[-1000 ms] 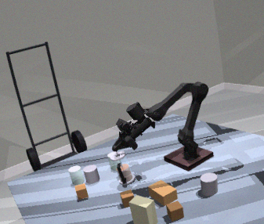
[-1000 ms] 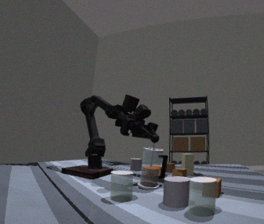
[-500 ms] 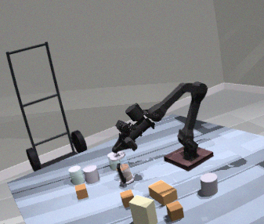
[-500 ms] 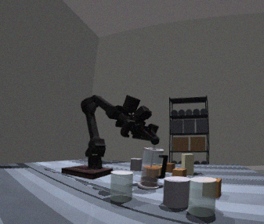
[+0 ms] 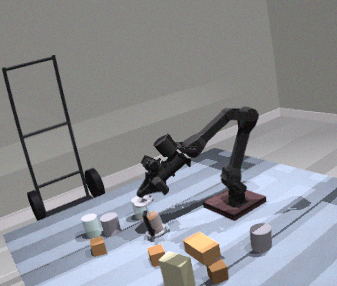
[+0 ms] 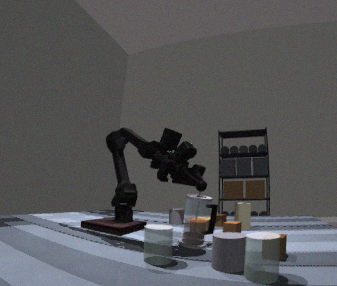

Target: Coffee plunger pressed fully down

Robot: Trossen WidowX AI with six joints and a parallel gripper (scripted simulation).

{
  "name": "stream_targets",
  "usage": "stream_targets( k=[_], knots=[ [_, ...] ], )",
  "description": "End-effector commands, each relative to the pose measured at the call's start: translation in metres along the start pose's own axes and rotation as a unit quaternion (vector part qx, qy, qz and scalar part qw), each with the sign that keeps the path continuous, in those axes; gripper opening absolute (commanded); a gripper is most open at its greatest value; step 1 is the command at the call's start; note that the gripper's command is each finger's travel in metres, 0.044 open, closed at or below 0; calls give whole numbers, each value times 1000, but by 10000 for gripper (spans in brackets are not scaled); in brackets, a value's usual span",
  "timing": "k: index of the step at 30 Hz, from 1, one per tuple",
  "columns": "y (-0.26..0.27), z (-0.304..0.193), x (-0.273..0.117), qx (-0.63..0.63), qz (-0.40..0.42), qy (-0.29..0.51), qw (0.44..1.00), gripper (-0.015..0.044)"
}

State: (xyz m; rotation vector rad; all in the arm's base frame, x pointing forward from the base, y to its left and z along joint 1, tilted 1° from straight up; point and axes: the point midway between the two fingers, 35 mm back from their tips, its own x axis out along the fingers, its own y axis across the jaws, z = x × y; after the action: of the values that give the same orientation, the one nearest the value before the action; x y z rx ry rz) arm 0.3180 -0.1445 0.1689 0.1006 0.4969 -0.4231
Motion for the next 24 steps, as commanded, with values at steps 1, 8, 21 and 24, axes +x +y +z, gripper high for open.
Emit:
stream_targets(
  k=[1,8,21,24],
  knots=[
    [0,0,0,0,0,0,1000,125],
    [0,0,0,0,0,0,1000,152],
    [0,0,0,0,0,0,1000,440],
    [0,6,-5,0,0,1,1000,440]
  ],
)
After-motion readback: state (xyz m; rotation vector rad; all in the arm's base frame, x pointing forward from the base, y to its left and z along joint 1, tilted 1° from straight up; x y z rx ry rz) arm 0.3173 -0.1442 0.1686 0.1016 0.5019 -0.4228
